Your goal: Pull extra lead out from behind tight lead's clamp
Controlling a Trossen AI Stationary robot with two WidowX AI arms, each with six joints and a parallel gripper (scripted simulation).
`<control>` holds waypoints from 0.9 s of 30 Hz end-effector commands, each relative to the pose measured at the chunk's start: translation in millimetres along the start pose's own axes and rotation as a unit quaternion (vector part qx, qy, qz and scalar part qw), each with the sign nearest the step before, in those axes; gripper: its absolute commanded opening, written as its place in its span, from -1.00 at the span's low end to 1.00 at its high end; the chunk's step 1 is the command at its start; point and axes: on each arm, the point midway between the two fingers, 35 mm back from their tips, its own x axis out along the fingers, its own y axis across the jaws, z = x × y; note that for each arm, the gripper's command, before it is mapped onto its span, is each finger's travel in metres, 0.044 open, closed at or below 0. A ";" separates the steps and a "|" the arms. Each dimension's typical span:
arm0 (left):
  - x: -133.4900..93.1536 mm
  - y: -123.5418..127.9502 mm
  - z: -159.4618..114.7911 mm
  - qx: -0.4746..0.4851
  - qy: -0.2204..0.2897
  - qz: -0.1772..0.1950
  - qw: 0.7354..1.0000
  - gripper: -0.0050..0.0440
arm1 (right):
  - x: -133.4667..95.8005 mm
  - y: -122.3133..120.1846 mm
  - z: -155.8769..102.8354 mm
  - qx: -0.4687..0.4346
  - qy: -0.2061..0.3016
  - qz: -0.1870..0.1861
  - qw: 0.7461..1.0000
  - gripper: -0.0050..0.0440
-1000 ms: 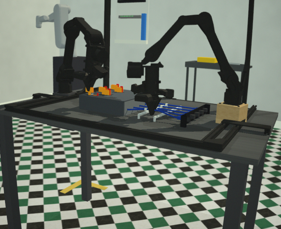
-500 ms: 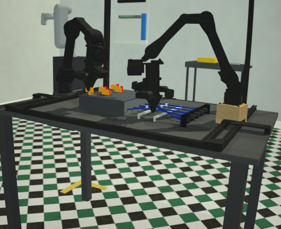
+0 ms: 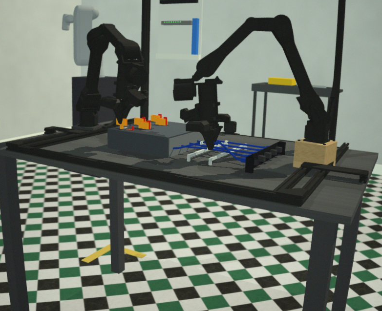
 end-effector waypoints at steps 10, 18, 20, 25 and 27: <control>-25.5 3.2 6.8 0.000 -0.024 0.011 1.000 -1.00 | -18.6 0.0 -0.5 0.000 -0.016 -0.007 1.000 -1.00; -36.0 0.0 -0.8 0.000 -0.006 0.003 1.000 -1.00 | -18.6 0.0 -0.3 0.000 -0.012 -0.006 1.000 -1.00; -36.0 0.0 -0.8 0.000 -0.006 0.003 1.000 -1.00 | -18.6 0.0 -0.3 0.000 -0.012 -0.006 1.000 -1.00; -36.0 0.0 -0.8 0.000 -0.006 0.003 1.000 -1.00 | -18.6 0.0 -0.3 0.000 -0.012 -0.006 1.000 -1.00; -36.0 0.0 -0.8 0.000 -0.006 0.003 1.000 -1.00 | -18.6 0.0 -0.3 0.000 -0.012 -0.006 1.000 -1.00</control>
